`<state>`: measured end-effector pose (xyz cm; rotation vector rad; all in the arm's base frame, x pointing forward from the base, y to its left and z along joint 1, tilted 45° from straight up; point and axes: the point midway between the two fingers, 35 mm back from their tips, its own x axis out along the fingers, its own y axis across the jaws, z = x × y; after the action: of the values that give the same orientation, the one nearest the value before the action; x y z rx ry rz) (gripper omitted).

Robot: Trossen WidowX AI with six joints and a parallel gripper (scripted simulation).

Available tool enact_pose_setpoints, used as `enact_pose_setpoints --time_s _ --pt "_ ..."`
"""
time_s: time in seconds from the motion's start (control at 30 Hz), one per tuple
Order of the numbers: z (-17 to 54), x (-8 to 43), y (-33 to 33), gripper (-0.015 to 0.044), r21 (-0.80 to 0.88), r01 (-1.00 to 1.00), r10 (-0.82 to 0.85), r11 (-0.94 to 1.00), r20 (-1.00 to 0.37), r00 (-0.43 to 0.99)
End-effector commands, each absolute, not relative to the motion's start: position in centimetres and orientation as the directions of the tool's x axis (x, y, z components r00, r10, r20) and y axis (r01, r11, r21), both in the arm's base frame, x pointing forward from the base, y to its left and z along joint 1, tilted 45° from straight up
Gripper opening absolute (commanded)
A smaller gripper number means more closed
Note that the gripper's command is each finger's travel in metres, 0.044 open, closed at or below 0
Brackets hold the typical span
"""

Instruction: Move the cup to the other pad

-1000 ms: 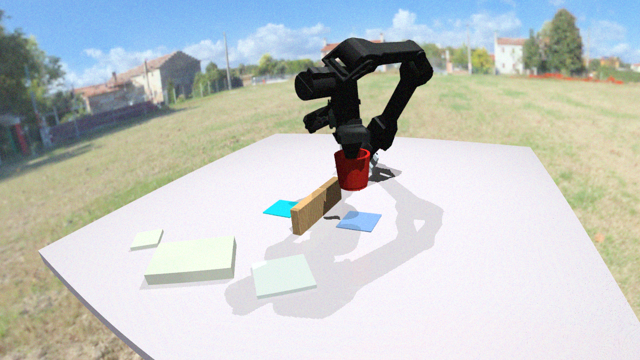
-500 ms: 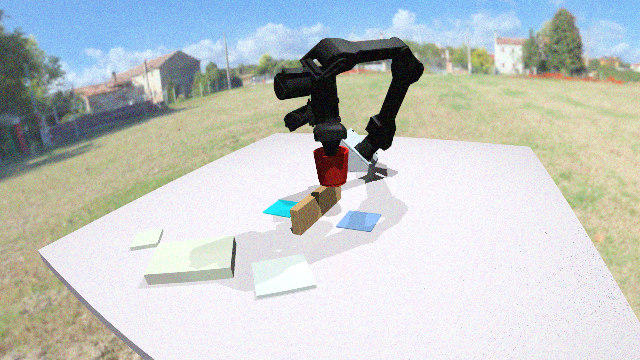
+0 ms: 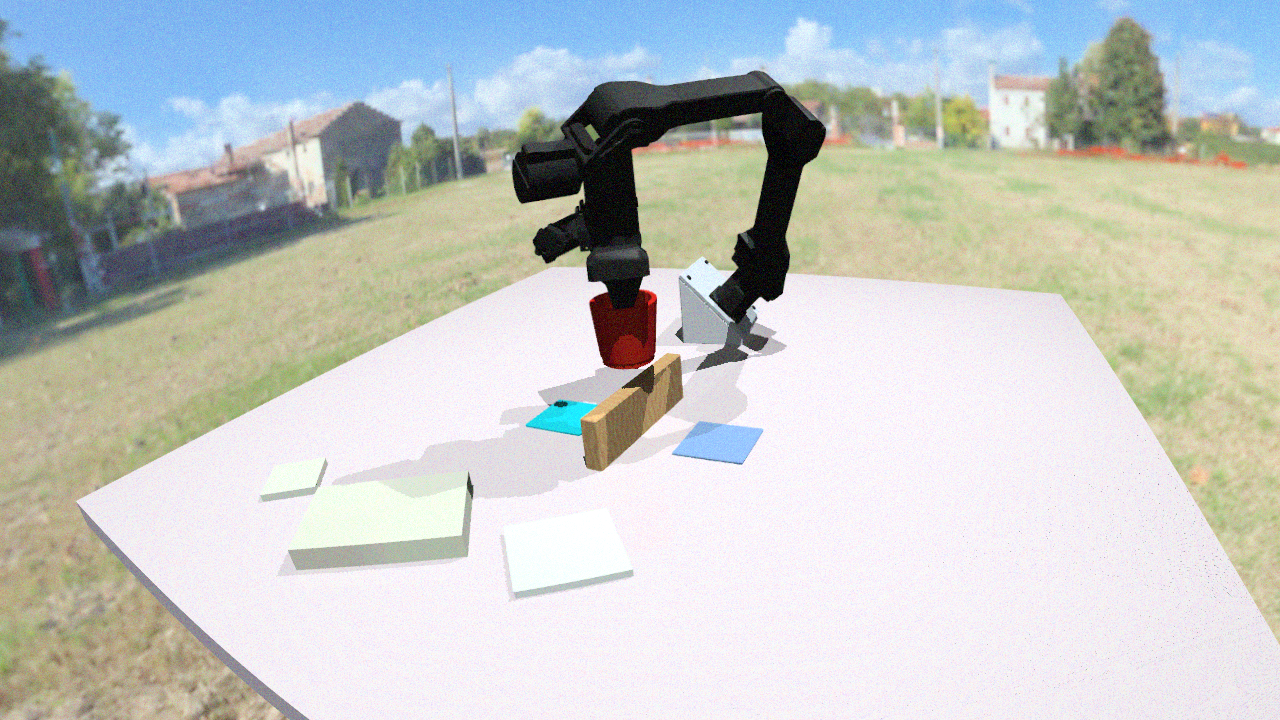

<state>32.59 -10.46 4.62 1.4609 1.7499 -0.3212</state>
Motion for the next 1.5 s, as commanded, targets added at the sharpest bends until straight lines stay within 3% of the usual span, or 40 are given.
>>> enact_pose_setpoints --time_s 0.0,0.97,1.47 --pt "3.6 32.4 -11.6 0.0 0.298 0.905 0.694 0.304 -0.72 0.004" --pt "-1.6 31.1 -17.4 0.0 0.297 0.905 0.691 0.305 -0.723 0.004" --pt "-2.6 31.1 -16.7 0.0 0.297 0.905 0.691 0.305 -0.723 0.005"
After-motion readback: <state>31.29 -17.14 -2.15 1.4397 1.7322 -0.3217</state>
